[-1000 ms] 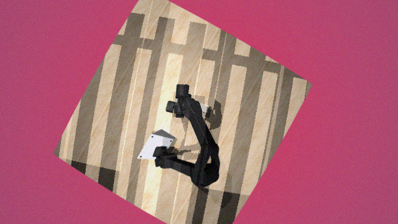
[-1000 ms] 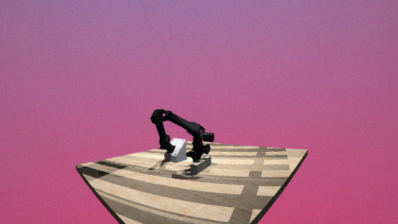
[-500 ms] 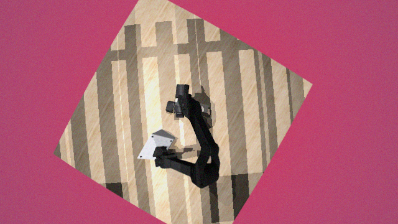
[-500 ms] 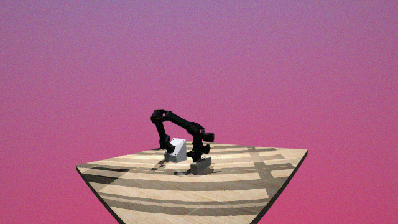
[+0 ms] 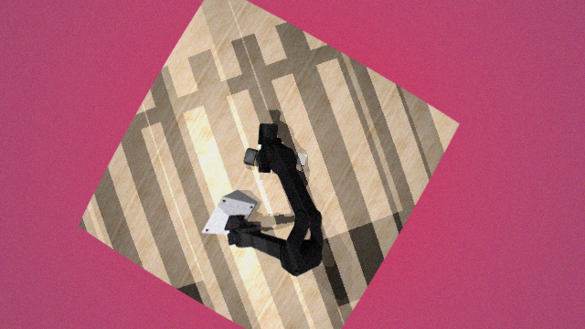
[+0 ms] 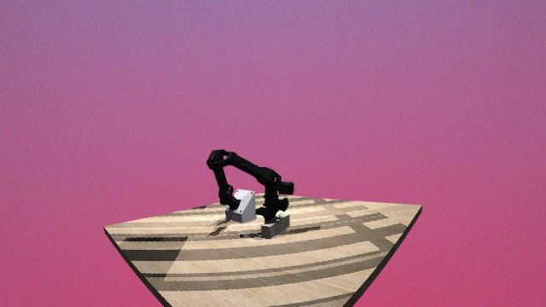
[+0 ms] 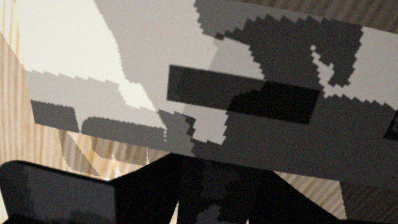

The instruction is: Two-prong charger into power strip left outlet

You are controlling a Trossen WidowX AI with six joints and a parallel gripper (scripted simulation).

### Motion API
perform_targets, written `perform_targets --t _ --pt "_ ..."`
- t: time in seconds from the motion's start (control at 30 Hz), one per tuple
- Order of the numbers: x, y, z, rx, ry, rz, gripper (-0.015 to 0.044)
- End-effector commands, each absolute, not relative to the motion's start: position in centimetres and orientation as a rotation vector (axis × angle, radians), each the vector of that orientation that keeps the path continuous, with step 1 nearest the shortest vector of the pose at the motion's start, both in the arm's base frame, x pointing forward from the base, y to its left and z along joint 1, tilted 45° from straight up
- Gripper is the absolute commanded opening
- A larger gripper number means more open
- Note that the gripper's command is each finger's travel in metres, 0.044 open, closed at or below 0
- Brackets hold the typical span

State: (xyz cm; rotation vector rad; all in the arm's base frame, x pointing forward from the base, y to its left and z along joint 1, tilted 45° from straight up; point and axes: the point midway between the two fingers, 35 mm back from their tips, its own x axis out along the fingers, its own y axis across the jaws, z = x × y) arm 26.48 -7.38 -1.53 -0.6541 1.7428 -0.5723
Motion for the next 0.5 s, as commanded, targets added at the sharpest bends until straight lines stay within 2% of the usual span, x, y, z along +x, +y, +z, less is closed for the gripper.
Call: perform_targets --t 0.0,0.47 --pt "26.53 -7.38 -1.56 -0.653 1.740 -0.572 0.0079" --pt "26.52 -7.38 -1.56 -0.653 1.740 -0.572 0.0440"
